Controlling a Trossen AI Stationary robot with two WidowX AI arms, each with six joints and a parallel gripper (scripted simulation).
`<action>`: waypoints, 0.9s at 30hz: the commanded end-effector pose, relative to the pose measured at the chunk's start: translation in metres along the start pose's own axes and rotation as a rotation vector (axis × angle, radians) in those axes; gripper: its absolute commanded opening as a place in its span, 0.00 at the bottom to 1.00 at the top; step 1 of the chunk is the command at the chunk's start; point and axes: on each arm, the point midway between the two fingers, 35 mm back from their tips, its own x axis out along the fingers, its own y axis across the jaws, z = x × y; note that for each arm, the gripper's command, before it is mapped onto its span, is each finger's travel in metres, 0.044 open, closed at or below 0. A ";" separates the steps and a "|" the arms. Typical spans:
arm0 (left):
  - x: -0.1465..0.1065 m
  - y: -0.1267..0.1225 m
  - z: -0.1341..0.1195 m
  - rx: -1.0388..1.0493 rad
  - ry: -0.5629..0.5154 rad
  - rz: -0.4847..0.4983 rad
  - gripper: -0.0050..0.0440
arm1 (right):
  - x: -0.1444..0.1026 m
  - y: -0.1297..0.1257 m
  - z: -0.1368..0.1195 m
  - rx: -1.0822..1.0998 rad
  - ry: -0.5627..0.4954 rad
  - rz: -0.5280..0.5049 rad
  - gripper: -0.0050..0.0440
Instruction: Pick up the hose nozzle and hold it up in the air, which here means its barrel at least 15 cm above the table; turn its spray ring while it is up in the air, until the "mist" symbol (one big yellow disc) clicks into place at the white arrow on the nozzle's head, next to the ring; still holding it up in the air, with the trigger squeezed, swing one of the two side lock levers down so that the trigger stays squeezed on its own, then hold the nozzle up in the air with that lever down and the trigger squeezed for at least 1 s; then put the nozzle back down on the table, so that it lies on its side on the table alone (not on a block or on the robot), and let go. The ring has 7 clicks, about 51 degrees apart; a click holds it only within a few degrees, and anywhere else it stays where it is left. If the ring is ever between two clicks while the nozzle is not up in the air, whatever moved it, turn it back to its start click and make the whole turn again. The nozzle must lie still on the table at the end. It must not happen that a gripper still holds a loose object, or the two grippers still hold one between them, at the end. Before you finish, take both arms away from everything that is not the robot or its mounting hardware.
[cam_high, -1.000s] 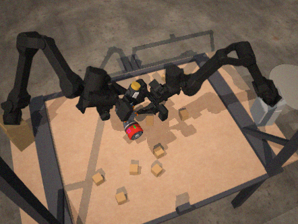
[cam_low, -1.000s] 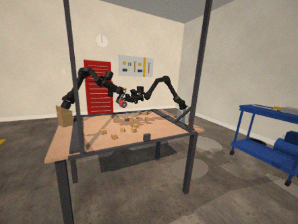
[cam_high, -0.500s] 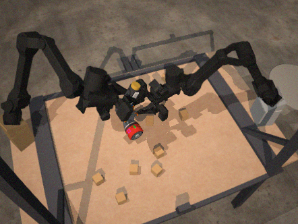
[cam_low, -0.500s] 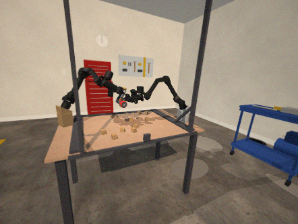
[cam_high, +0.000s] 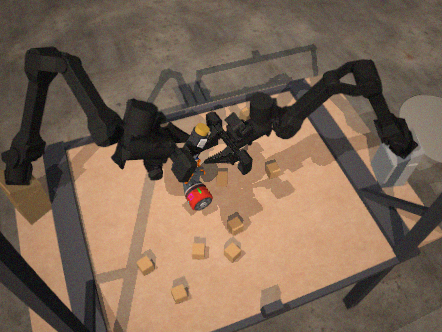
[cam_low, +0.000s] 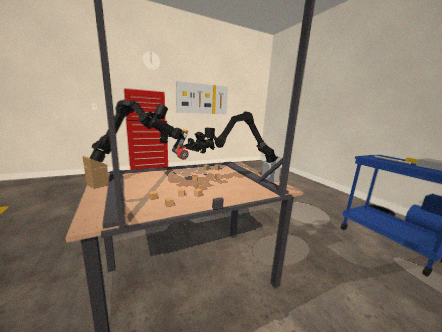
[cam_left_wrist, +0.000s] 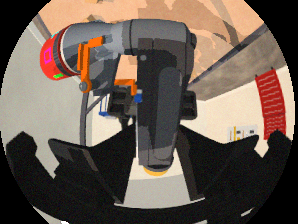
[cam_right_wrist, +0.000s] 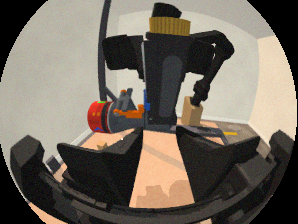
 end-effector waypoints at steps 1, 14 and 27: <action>-0.004 -0.001 -0.011 -0.039 0.016 0.011 0.44 | -0.012 0.002 0.020 -0.018 -0.037 0.007 0.45; -0.004 -0.001 -0.011 -0.039 0.016 0.011 0.44 | -0.038 0.005 0.020 -0.018 -0.037 0.017 0.45; -0.004 -0.001 -0.011 -0.039 0.016 0.011 0.44 | -0.065 0.006 0.018 -0.017 -0.035 0.024 0.45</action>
